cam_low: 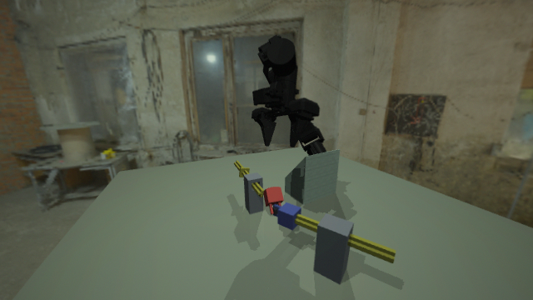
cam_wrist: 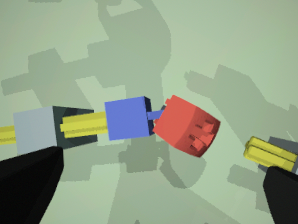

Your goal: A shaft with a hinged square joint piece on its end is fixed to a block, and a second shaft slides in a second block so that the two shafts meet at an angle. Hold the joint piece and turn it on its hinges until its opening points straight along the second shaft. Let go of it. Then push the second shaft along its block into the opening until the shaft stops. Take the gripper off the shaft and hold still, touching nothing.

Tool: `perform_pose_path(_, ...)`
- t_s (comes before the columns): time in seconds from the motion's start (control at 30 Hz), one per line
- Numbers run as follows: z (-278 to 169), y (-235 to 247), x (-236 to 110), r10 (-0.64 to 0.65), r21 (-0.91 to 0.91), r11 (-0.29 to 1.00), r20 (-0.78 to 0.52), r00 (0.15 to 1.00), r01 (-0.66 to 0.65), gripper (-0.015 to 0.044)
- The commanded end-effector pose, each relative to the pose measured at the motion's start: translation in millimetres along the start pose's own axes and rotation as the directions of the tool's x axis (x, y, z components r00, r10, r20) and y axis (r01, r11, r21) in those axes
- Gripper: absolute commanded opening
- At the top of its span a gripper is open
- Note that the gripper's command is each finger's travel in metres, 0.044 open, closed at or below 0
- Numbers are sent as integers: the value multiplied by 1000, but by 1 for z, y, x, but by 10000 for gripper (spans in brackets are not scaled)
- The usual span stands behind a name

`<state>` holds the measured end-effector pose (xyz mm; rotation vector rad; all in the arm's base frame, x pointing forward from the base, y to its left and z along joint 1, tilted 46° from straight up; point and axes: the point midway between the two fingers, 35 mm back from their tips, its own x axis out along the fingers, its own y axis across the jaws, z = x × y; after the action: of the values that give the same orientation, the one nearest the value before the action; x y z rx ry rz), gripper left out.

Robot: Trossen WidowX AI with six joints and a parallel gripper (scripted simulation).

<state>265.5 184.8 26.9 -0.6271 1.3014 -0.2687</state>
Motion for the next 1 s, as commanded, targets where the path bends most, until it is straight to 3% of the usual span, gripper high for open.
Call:
perform_pose_path(0.0,-2,-25,9,-65,83,994,-87,994,72,440)
perform_pose_path(0.27,-14,-73,20,-164,208,953,-261,951,222,440)
perform_pose_path(0.47,-15,-77,21,-172,211,949,-275,946,234,440)
perform_pose_path(0.97,-17,-78,26,-172,-188,975,-275,946,122,440)
